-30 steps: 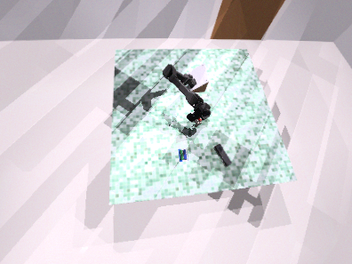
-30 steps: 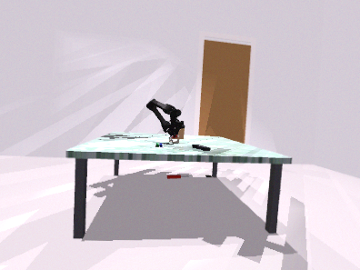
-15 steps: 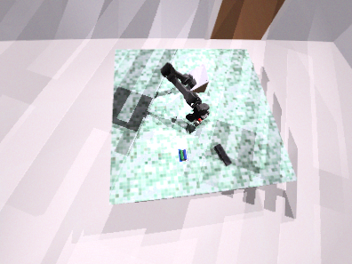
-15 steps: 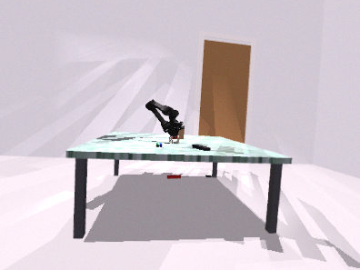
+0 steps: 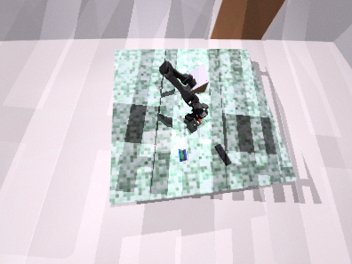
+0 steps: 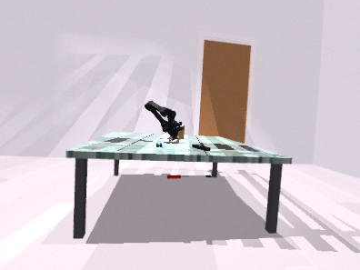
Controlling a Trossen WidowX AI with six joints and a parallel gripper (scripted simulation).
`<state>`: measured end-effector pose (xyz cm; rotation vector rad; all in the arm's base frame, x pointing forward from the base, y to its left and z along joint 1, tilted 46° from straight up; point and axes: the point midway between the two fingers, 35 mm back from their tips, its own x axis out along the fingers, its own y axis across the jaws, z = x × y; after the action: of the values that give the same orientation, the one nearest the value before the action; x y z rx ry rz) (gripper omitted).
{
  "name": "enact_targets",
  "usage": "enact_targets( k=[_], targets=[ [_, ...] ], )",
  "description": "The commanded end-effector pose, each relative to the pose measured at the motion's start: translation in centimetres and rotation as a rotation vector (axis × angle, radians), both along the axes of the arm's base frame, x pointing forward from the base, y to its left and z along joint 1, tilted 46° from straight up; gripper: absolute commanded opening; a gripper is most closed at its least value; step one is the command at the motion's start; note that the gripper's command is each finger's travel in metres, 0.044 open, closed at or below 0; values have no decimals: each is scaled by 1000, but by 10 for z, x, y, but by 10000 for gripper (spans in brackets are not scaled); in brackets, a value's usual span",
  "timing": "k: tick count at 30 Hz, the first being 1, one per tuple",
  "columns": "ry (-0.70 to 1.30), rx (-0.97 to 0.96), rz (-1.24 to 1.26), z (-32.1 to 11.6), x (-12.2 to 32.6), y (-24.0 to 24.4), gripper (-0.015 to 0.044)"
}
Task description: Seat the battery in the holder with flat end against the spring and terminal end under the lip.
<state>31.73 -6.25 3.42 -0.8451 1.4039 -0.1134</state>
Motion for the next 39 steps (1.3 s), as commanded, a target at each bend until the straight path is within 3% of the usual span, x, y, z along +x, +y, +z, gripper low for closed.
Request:
enact_targets(
  k=[1, 39],
  targets=[
    [-19, 12, 21, 0, -2, -1, 59],
    [-78, 56, 86, 4, -23, -12, 59]
  ],
)
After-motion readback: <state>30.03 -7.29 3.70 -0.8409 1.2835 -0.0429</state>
